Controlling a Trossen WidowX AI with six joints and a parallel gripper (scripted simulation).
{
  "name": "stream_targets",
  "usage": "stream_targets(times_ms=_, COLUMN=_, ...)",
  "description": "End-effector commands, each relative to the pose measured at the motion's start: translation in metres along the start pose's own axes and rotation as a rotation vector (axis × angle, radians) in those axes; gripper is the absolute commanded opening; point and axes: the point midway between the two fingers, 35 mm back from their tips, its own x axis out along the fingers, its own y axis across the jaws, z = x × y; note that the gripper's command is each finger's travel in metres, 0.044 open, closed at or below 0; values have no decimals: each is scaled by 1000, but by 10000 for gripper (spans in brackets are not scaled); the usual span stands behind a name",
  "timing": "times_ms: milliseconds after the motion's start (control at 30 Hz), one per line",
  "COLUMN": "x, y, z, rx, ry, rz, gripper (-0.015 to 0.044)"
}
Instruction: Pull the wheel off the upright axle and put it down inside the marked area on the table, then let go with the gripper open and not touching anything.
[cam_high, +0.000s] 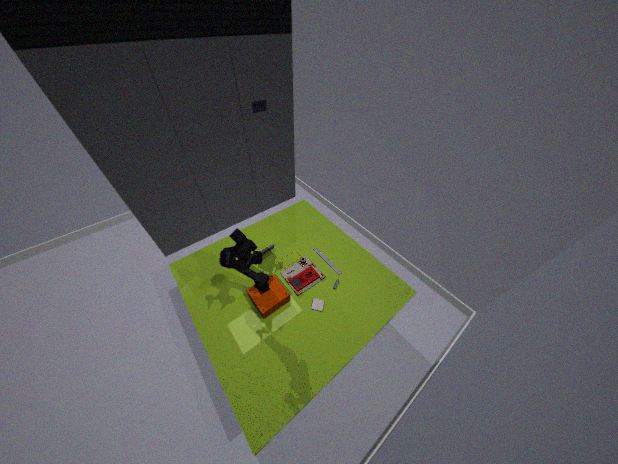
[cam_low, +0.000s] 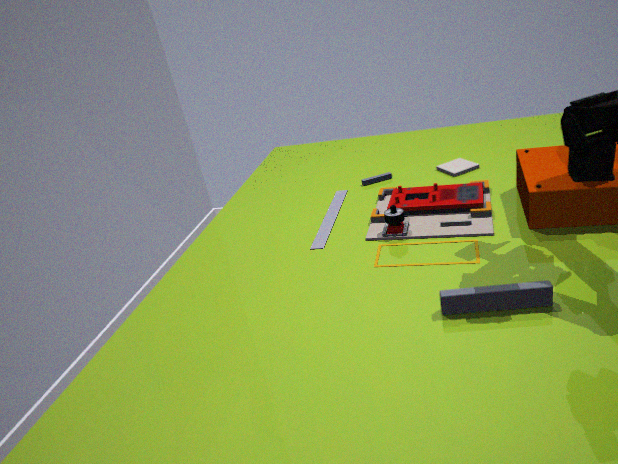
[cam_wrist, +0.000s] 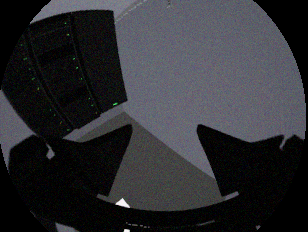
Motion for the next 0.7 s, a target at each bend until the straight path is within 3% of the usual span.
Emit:
stream_targets(times_ms=0, x=0, y=-2, z=0, rx=-5, ry=0, rz=-5, gripper=374)
stream_targets(times_ms=100, x=5, y=-26, z=-2, rx=-72, ry=4, rz=-82, gripper=300)
stream_targets(times_ms=400, x=6, y=-119, z=0, rx=-332, ry=33, rz=-382, gripper=300)
stream_targets(times_ms=667, x=-16, y=-198, z=7, rx=-535, ry=90, rz=-654, gripper=300)
